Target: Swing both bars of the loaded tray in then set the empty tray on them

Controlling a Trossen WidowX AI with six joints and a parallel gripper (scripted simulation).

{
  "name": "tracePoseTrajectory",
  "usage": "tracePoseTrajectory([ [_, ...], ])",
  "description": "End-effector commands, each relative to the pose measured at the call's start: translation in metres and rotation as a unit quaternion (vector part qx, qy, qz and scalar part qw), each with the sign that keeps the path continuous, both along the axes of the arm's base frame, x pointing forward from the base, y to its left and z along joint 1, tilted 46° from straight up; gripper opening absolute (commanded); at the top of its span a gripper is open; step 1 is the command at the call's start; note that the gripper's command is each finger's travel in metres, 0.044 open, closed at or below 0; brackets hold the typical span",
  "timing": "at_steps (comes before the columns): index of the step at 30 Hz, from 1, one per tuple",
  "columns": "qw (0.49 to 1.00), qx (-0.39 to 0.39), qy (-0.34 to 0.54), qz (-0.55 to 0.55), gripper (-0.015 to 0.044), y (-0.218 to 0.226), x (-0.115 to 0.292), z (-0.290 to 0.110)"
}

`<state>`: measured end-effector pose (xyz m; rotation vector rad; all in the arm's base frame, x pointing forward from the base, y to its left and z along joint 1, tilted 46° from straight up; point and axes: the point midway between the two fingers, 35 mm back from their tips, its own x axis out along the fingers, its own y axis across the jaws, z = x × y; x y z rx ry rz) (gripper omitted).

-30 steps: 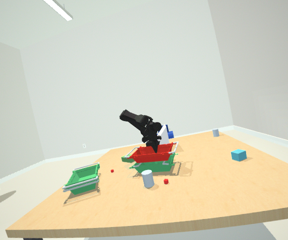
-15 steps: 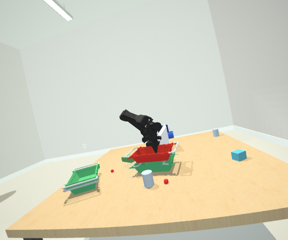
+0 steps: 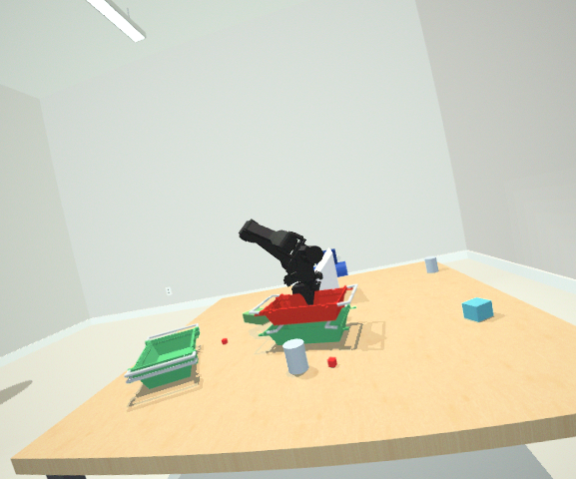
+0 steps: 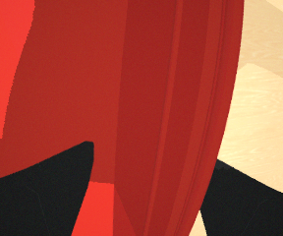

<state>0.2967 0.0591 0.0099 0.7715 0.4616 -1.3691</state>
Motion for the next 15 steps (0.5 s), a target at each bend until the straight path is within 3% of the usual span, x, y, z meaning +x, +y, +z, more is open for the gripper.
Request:
tracePoseTrajectory([
  [1,1.0,0.0,0.003,0.001,0.0293,-0.0002,-0.0008,-0.0006],
  [11,1.0,0.0,0.003,0.001,0.044,-0.0002,-0.0008,-0.0006],
  [15,1.0,0.0,0.0,0.0,0.044,-0.0001,-0.0002,-0.0001],
])
